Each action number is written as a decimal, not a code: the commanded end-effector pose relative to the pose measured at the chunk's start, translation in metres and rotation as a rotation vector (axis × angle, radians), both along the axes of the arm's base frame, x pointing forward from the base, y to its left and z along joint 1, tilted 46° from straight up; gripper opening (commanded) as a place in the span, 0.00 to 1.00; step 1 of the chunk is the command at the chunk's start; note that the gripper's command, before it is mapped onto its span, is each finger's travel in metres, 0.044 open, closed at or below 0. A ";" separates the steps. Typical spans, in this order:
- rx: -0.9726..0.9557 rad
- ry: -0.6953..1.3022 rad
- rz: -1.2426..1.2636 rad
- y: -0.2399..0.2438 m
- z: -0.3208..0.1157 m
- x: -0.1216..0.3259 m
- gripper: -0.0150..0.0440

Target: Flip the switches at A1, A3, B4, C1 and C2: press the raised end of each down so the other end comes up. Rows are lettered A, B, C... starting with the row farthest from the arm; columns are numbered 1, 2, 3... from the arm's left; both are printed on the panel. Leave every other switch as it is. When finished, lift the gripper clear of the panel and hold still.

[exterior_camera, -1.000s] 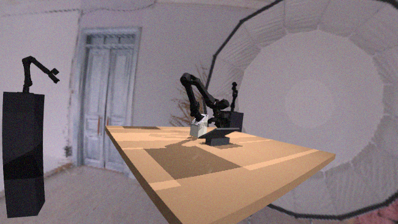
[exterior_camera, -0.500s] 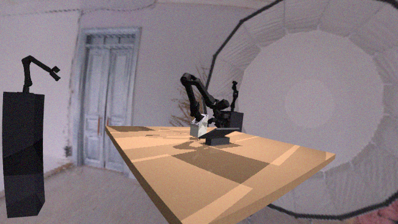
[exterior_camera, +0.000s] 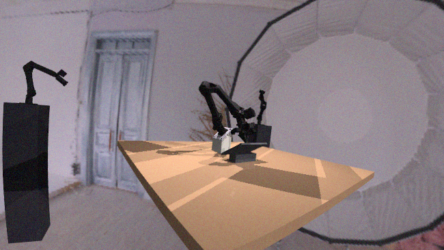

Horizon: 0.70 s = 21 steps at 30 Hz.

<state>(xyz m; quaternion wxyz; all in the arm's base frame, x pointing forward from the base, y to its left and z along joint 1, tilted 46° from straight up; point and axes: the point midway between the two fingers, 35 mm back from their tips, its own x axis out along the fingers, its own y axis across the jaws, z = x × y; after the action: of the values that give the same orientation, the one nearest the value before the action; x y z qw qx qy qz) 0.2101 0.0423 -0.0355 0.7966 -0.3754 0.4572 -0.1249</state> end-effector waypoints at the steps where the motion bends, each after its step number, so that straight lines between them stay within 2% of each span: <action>1: 0.006 -0.028 0.012 0.018 0.024 -0.017 0.25; 7: 0.005 -0.029 0.012 0.017 0.026 -0.018 0.25; 15: 0.003 -0.028 0.012 -0.012 0.040 -0.029 0.25; 21: 0.008 -0.043 0.029 -0.028 0.020 -0.011 0.25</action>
<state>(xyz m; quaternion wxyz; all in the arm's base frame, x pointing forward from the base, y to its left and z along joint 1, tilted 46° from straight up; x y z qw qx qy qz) 0.1920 0.0268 -0.0066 0.8103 -0.3686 0.4396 -0.1191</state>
